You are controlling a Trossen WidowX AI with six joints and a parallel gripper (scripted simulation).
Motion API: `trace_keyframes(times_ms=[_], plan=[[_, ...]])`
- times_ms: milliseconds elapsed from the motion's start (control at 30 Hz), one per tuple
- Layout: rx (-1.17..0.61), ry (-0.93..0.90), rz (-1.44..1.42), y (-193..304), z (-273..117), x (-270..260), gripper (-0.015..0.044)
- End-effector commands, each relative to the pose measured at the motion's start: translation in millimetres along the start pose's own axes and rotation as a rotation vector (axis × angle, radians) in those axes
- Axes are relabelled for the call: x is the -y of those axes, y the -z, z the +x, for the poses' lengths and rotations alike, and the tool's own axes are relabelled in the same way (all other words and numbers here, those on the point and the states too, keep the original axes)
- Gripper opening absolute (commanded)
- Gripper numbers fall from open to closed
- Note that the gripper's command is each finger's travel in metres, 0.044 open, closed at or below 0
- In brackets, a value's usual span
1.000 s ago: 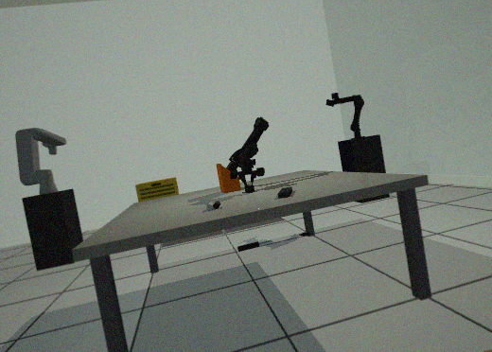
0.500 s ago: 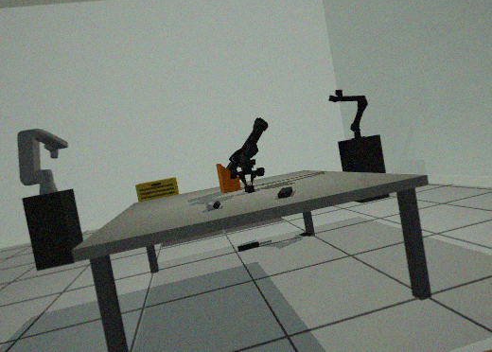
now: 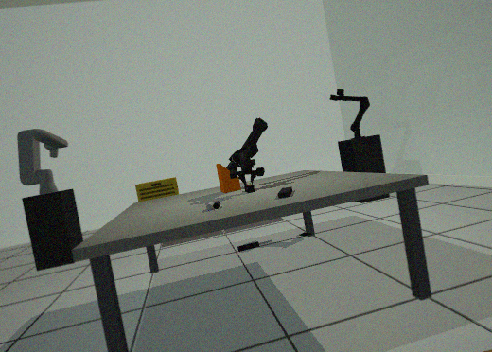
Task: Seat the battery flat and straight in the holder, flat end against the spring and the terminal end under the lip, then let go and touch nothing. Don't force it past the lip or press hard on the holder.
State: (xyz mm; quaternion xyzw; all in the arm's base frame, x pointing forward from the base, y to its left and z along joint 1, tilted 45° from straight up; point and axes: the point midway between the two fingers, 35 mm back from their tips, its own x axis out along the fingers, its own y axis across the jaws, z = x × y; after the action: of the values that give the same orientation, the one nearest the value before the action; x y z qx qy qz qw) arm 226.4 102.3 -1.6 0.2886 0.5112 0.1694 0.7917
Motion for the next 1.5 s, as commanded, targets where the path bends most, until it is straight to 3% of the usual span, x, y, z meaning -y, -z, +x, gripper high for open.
trace_keyframes(times_ms=[0, 1467], plan=[[-0.034, 0.007, -0.002, 3, 1, 1, 0.0083], [-0.282, 0.049, -0.042, -3, 12, 2, 0.0083]])
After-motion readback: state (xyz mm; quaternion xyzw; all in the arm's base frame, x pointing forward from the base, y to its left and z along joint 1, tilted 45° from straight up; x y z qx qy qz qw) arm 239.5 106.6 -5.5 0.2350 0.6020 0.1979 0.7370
